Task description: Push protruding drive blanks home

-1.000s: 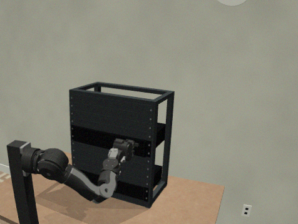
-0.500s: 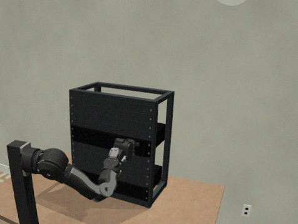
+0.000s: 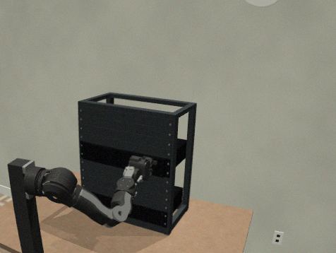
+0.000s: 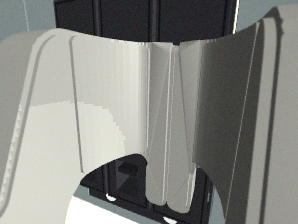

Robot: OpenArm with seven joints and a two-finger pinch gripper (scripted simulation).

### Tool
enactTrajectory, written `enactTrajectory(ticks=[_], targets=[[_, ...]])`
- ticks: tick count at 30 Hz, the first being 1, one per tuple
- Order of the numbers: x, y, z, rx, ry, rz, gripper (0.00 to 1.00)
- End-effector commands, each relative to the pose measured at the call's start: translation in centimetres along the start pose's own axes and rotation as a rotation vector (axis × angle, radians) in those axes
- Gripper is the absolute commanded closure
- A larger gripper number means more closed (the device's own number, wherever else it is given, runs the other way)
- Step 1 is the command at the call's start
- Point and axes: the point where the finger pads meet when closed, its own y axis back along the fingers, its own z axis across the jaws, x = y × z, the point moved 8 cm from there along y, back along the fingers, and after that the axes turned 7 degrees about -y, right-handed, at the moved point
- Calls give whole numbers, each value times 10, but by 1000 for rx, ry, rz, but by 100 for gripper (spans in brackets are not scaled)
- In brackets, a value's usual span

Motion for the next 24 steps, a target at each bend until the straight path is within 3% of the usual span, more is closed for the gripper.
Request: enactTrajectory(ticks=[1,24], targets=[[1,0,2,-10,1,4,100],[0,-6,1,-8,1,4,100]])
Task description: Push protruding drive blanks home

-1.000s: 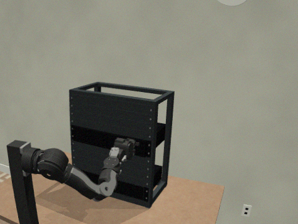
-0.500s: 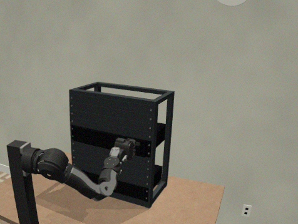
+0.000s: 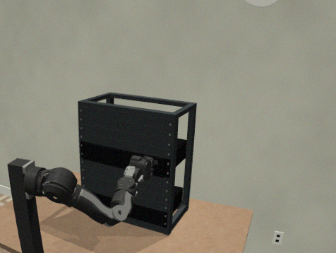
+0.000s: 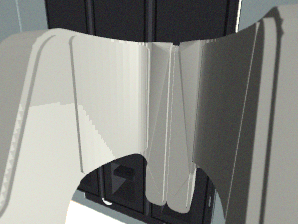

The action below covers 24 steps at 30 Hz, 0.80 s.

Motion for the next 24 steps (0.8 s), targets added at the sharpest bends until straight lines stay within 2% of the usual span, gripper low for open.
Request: enactTrajectory(ticks=[1,24], targets=[[1,-1,2,-11,4,7,100],[2,-4,2,-12,4,7,100]])
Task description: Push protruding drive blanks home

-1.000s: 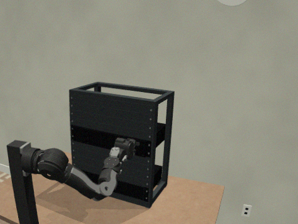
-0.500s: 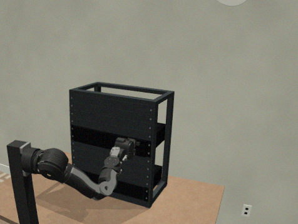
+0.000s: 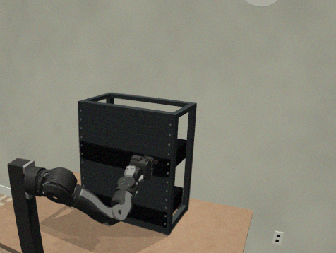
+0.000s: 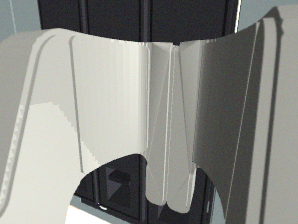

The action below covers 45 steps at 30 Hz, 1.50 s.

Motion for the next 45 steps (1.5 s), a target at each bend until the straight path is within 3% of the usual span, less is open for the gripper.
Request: enactTrajectory(ticks=[1,32,38,45], targets=[[1,0,2,-10,2,5,100],[1,-2,2,-11,2,5,100],[2,8,3,-15,3,7,100],[2,39,3,-15,3,6,100]])
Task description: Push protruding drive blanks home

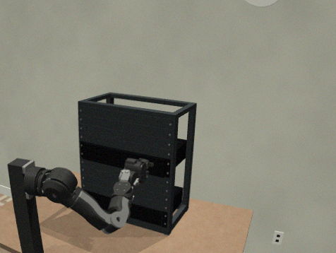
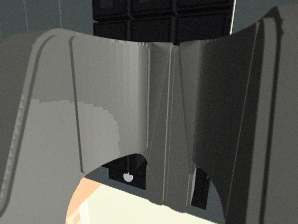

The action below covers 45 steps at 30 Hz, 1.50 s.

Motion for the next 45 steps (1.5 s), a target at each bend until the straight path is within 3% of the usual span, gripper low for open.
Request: enactTrajectory(ticks=[1,4,15,31,36,38,45], targets=[[-1,6,4,-3,-9,-11,100],[-1,12,4,-3,-9,-11,100],[0,62,3,-2,-8,-12,100],[0,76,3,-2,-8,-13,100],[-1,99,3,-2,-7,-13,100],[-1,99,3,-2,-7,-13,100],[-1,142,2,-1,-6,-14,100]])
